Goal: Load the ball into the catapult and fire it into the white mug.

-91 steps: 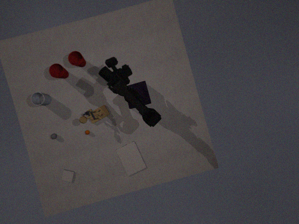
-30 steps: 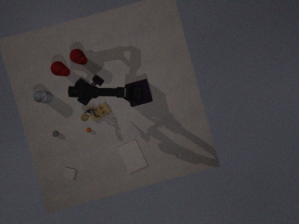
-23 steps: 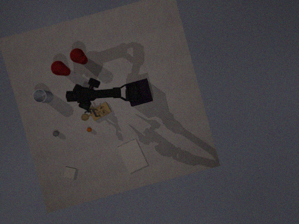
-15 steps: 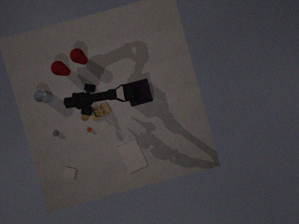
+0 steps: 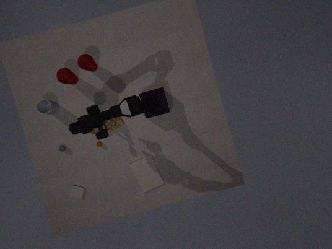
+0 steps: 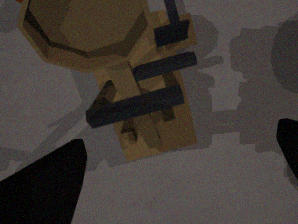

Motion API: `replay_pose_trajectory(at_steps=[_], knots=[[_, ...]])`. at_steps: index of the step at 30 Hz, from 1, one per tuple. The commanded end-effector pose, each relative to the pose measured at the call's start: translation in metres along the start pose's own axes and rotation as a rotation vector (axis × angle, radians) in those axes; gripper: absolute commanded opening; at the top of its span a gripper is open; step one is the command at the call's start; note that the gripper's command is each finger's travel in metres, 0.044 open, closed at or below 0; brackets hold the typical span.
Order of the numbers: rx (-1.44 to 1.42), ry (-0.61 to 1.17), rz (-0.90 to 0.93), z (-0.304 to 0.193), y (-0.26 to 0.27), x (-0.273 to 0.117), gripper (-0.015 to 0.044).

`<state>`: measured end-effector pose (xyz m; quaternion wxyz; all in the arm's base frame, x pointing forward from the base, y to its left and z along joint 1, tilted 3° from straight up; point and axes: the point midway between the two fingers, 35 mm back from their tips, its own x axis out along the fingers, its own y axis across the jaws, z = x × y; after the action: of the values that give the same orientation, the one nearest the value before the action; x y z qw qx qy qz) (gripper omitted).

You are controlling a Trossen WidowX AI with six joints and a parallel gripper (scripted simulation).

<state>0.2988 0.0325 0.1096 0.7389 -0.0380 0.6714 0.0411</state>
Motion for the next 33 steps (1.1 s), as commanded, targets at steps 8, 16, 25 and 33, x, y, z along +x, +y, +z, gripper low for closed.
replay_pose_trajectory(at_steps=[8, 16, 25, 33], knots=[[-0.168, 0.028, 0.040, 0.0065, 0.0235, 0.0054, 0.0440], [-0.168, 0.028, 0.040, 0.0065, 0.0235, 0.0054, 0.0256], [-0.168, 0.028, 0.040, 0.0065, 0.0235, 0.0054, 0.0020], [-0.168, 0.028, 0.040, 0.0065, 0.0235, 0.0054, 0.0000]])
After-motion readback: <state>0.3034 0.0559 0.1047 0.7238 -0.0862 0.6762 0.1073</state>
